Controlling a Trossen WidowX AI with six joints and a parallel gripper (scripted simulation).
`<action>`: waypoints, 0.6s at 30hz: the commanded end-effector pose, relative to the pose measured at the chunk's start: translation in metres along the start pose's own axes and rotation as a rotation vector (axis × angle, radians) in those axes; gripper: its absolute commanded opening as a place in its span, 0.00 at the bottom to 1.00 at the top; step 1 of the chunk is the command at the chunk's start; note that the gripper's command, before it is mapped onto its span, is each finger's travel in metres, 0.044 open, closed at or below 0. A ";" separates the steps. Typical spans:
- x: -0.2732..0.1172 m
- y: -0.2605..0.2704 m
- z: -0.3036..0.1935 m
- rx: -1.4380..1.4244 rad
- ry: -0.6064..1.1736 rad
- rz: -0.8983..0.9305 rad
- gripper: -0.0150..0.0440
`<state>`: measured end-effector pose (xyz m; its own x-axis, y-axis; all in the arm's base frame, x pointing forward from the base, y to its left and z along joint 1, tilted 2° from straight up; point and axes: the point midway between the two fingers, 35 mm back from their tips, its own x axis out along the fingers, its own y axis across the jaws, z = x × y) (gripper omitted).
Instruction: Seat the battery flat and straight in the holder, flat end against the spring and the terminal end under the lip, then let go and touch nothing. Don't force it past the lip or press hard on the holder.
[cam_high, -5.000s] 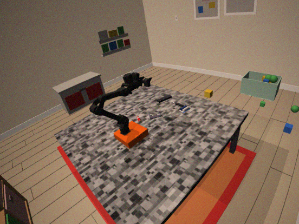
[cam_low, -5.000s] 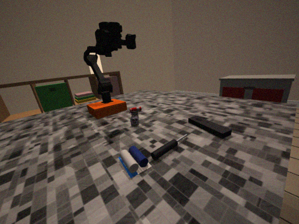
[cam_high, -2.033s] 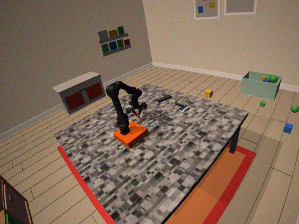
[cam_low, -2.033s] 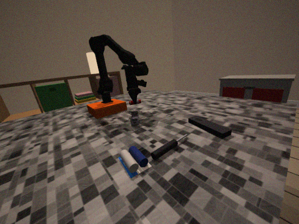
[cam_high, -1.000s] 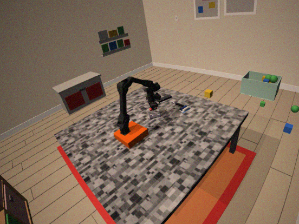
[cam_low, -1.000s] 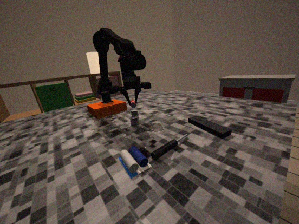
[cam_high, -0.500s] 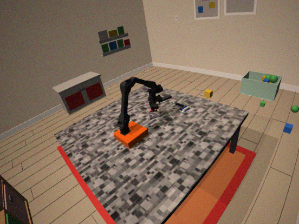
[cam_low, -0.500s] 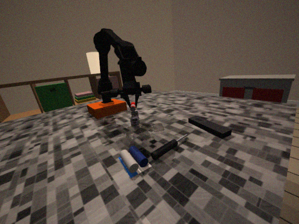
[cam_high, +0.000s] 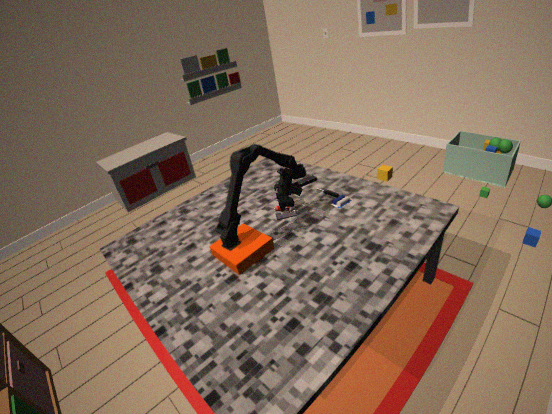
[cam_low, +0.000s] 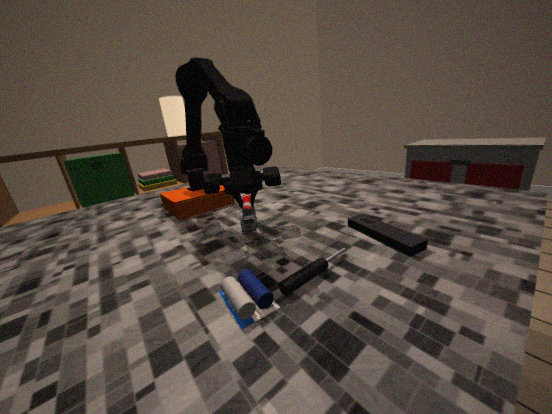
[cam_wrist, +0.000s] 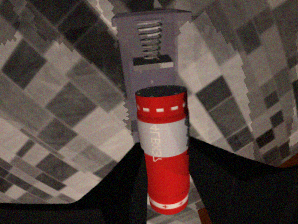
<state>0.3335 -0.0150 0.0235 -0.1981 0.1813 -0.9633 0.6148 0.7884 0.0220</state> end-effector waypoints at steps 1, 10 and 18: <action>0.002 0.001 0.002 -0.004 0.028 0.000 0.40; 0.005 0.001 0.005 -0.005 0.091 -0.003 0.40; 0.008 0.001 0.008 -0.006 0.146 -0.006 0.40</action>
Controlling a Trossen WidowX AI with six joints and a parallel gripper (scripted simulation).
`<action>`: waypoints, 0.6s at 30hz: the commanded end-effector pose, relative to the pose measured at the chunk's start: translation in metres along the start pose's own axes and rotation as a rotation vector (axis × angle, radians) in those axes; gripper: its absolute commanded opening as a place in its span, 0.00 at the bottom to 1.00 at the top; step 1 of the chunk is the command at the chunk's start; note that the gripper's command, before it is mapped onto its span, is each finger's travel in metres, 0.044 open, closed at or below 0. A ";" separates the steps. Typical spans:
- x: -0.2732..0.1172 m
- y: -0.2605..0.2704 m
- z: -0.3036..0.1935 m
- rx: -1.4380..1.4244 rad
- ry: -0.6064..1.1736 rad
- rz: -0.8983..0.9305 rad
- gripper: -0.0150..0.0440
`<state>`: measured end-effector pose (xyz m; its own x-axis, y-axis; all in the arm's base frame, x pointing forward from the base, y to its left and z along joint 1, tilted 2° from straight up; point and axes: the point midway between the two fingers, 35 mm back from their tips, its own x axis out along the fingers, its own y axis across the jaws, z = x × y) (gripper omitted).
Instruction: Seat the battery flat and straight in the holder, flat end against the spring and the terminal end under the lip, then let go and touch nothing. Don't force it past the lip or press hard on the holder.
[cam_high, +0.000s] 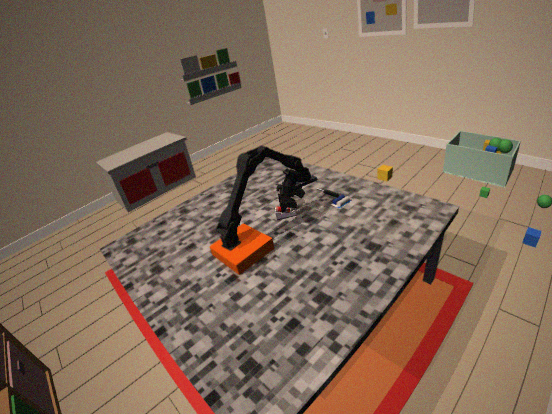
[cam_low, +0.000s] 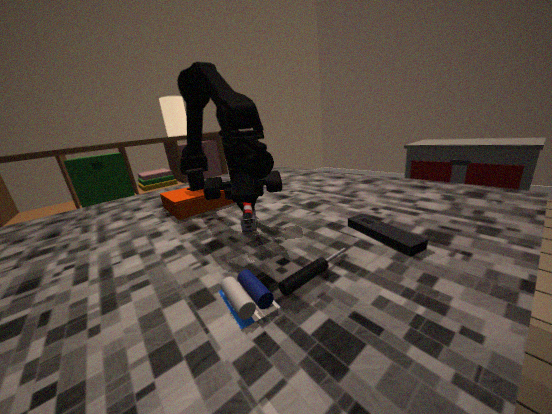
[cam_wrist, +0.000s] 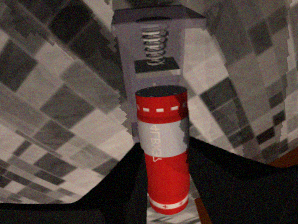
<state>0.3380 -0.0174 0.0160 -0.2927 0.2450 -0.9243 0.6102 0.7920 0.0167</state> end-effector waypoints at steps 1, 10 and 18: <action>0.002 0.000 0.002 -0.002 0.033 0.001 0.40; 0.005 0.000 0.005 -0.002 0.096 0.001 0.40; 0.006 0.000 0.008 -0.001 0.134 0.002 0.40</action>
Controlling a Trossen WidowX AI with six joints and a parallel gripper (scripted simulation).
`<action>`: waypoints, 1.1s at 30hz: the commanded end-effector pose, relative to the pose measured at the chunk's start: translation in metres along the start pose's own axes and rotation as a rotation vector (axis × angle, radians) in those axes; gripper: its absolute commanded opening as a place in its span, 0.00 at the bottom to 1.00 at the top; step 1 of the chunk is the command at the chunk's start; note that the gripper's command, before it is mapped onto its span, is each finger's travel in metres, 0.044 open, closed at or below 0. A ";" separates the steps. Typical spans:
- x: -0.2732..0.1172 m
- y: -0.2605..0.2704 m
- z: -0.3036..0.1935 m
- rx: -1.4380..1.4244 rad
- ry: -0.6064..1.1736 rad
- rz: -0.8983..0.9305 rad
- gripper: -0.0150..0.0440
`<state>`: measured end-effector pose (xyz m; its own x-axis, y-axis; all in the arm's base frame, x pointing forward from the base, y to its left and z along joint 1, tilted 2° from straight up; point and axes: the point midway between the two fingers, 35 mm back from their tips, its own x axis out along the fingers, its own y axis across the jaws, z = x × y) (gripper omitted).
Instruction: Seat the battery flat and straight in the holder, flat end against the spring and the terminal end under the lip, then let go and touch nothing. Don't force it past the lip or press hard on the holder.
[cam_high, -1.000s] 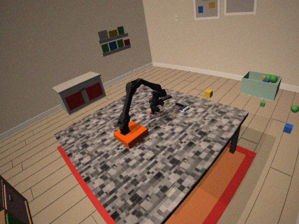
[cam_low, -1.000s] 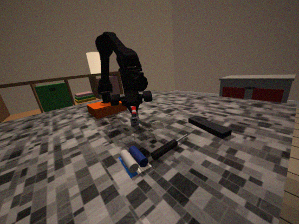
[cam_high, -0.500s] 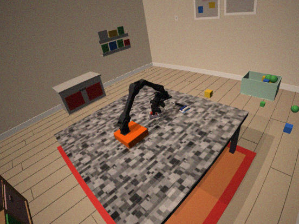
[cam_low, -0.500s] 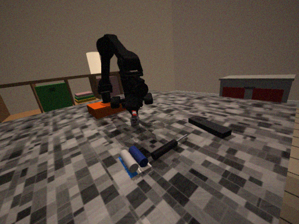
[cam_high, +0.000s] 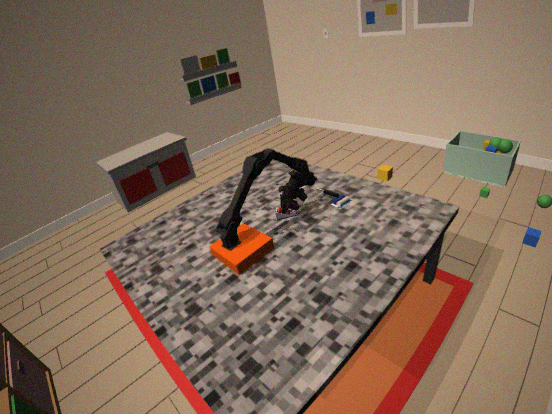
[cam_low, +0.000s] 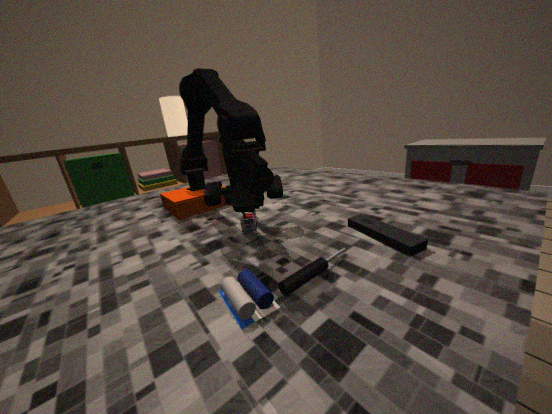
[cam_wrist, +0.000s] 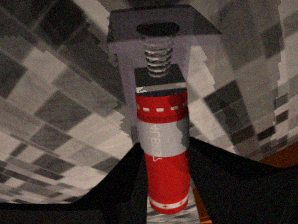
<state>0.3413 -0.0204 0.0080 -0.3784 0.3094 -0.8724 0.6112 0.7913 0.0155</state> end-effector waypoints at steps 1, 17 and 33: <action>0.001 0.000 0.001 -0.002 0.015 0.002 0.40; -0.003 0.000 0.010 -0.004 0.014 -0.002 0.40; -0.007 0.000 0.018 -0.003 0.016 -0.002 0.40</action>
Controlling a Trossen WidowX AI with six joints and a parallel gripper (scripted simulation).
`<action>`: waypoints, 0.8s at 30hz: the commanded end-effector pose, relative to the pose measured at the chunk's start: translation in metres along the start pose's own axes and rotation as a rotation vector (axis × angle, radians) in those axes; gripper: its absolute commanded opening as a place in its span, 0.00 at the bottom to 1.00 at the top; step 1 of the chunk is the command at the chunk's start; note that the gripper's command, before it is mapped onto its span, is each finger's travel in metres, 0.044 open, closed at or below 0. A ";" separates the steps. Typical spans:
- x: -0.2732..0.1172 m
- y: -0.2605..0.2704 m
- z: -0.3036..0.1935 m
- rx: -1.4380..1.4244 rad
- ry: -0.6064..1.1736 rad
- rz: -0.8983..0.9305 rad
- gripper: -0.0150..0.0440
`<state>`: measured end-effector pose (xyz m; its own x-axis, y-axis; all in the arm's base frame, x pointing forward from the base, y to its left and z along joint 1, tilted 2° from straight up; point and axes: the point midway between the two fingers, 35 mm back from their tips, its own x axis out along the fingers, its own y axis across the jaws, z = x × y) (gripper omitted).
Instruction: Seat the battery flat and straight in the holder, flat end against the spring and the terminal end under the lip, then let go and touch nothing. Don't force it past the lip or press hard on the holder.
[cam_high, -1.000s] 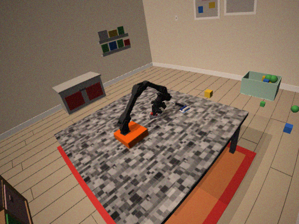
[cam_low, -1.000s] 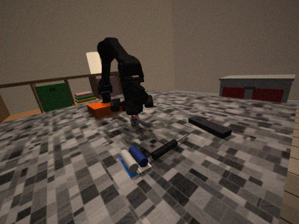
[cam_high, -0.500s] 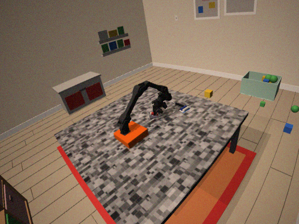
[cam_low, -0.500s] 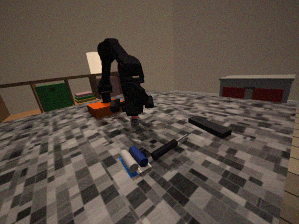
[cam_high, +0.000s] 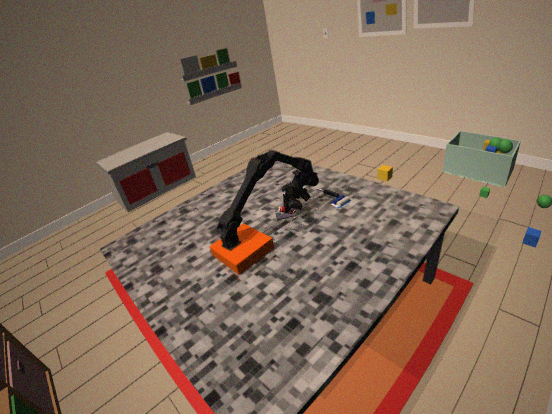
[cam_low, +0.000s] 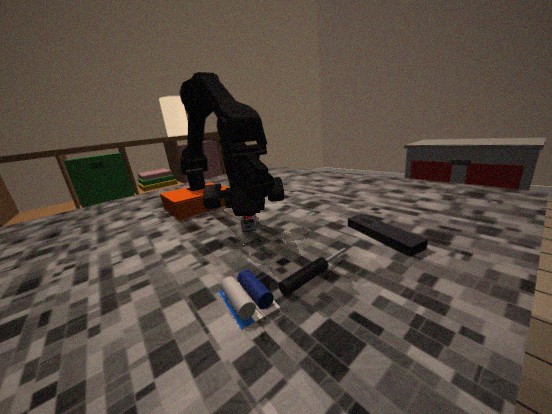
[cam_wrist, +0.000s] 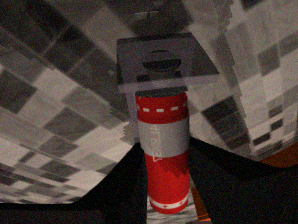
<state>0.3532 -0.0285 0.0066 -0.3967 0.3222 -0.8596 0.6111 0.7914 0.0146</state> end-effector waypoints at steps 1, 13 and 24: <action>-0.001 0.000 0.006 -0.003 -0.009 -0.001 0.40; -0.003 0.000 0.009 -0.003 -0.011 -0.003 0.40; -0.001 0.000 0.009 -0.005 -0.061 -0.010 0.40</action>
<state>0.3572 -0.0306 0.0059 -0.3807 0.3006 -0.8745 0.6043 0.7967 0.0108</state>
